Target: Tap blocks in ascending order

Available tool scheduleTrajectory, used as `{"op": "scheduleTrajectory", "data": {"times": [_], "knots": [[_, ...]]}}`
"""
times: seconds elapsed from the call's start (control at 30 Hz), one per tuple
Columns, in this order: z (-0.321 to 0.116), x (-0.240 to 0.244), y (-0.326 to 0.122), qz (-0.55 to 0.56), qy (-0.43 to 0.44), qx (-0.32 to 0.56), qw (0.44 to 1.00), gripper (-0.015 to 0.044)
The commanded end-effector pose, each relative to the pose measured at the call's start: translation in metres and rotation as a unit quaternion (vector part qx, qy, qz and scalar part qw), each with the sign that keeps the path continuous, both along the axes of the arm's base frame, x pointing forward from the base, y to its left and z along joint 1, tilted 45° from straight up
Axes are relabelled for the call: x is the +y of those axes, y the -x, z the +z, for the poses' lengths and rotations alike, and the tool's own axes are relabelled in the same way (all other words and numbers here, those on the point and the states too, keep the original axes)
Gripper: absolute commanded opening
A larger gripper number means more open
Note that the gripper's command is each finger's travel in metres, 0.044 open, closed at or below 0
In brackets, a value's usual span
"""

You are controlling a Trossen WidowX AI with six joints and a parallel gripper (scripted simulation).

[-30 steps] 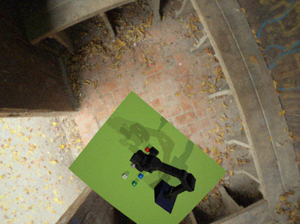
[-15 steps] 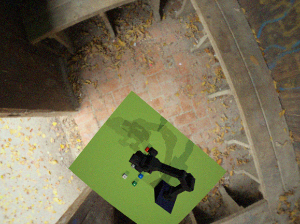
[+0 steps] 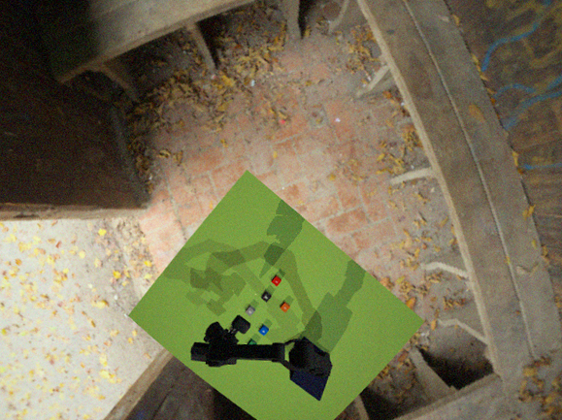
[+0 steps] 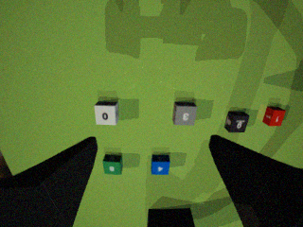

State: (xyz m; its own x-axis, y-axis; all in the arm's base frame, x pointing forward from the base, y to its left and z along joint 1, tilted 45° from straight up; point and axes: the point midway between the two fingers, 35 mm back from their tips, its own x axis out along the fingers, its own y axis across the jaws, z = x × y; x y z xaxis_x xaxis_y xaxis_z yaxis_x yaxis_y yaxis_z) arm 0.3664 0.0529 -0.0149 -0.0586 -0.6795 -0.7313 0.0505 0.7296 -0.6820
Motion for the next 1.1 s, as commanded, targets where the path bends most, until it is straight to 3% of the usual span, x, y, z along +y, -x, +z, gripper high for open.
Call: {"op": "scheduleTrajectory", "data": {"times": [0.0,0.3,0.5,0.77,1.07], "knots": [[-0.037,0.033,0.007,-0.008,0.008,-0.008,1.000,0.0400],[-0.054,0.047,0.012,-0.011,0.014,-0.012,1.000,0.0400],[-0.109,-0.008,0.016,-0.011,0.015,-0.012,1.000,0.0242],[-0.112,-0.010,0.017,-0.011,0.015,-0.012,1.000,0.0032],[-0.112,-0.011,0.017,-0.011,0.015,-0.012,1.000,0.0020]]}}
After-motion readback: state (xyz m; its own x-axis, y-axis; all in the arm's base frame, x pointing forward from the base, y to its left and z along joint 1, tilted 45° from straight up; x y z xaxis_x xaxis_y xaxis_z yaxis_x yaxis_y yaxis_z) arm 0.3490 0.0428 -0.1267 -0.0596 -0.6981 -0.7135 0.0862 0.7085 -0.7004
